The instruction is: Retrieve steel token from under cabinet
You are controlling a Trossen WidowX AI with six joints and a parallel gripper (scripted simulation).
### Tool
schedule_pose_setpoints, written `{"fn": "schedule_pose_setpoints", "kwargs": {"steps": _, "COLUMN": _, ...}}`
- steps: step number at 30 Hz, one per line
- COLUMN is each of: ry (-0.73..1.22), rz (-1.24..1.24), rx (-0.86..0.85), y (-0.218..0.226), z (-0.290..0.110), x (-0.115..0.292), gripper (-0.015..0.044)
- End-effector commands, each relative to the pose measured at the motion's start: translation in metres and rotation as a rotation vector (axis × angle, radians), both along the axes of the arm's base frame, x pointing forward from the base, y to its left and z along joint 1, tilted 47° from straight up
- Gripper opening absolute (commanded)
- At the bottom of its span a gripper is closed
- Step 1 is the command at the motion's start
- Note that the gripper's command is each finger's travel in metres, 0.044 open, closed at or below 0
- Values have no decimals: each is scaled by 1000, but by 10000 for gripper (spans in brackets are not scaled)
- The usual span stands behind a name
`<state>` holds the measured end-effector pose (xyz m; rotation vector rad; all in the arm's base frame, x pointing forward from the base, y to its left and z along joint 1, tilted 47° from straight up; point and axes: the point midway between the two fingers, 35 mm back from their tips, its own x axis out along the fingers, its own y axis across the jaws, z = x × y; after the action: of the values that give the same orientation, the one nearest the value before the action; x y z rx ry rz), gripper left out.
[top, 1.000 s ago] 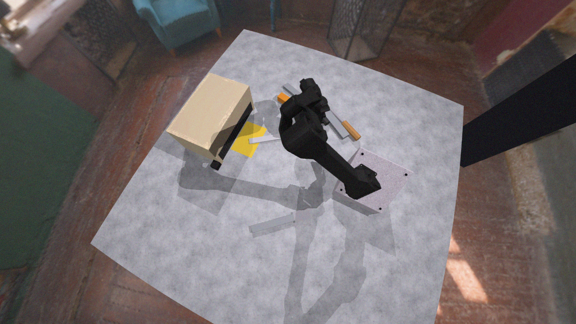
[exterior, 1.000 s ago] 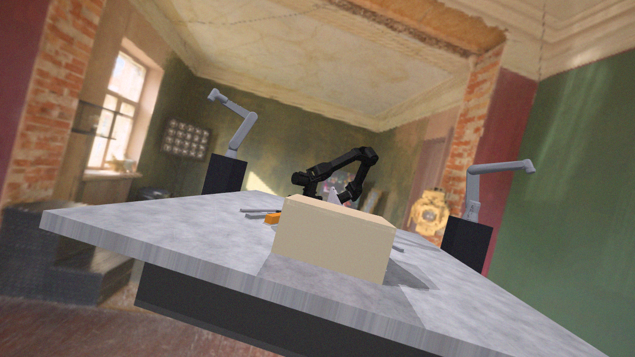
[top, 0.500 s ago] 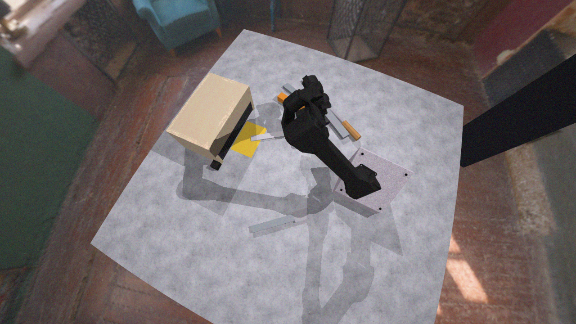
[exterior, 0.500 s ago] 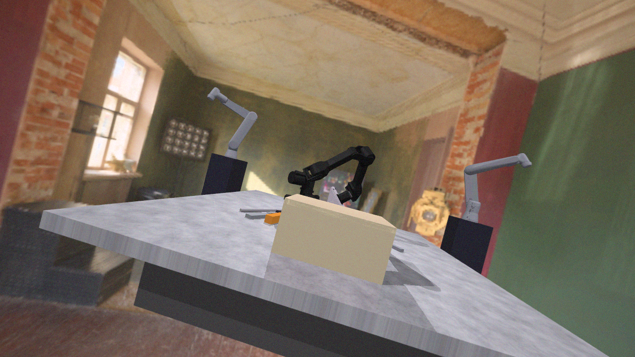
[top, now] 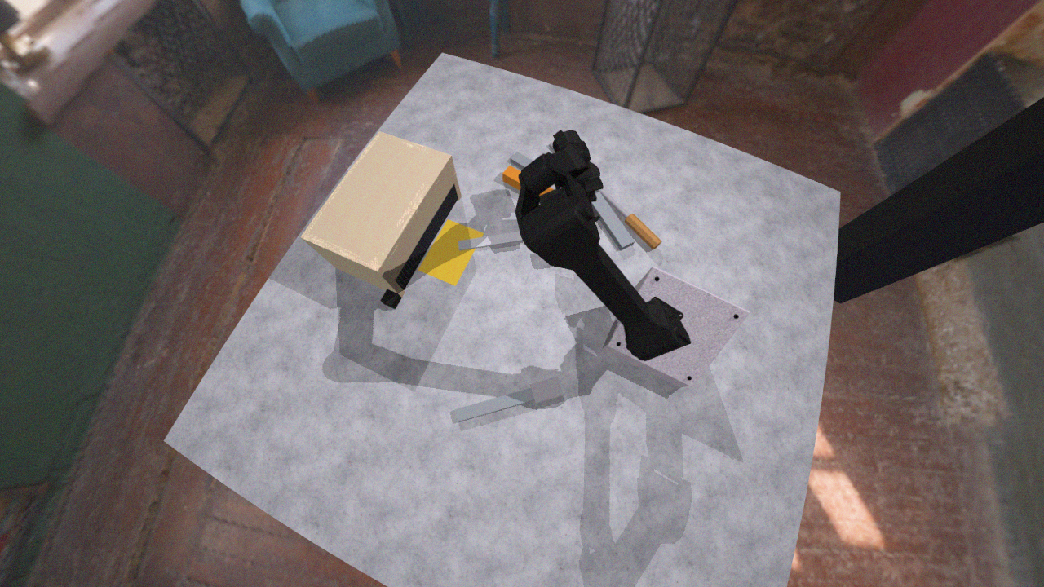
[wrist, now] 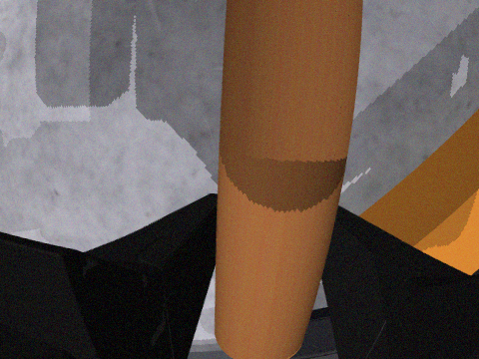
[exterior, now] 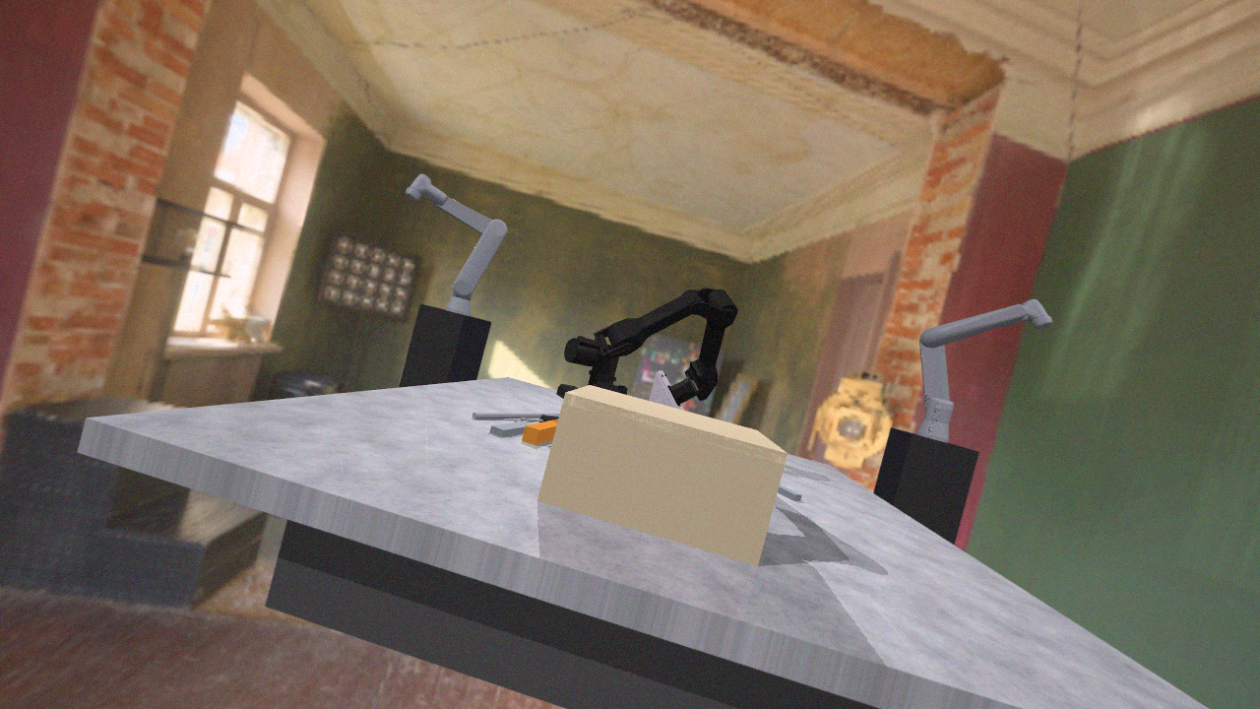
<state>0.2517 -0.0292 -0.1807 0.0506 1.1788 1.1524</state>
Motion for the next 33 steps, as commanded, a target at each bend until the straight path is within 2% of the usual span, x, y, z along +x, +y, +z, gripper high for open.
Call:
{"fn": "schedule_pose_setpoints", "kwargs": {"steps": 1, "ry": -6, "rz": -5, "rx": -5, "y": -6, "z": -5, "x": 2, "gripper": 0}}
{"fn": "schedule_pose_setpoints", "kwargs": {"steps": 33, "ry": 159, "rz": -164, "rx": -22, "y": -6, "z": -5, "x": 2, "gripper": 0}}
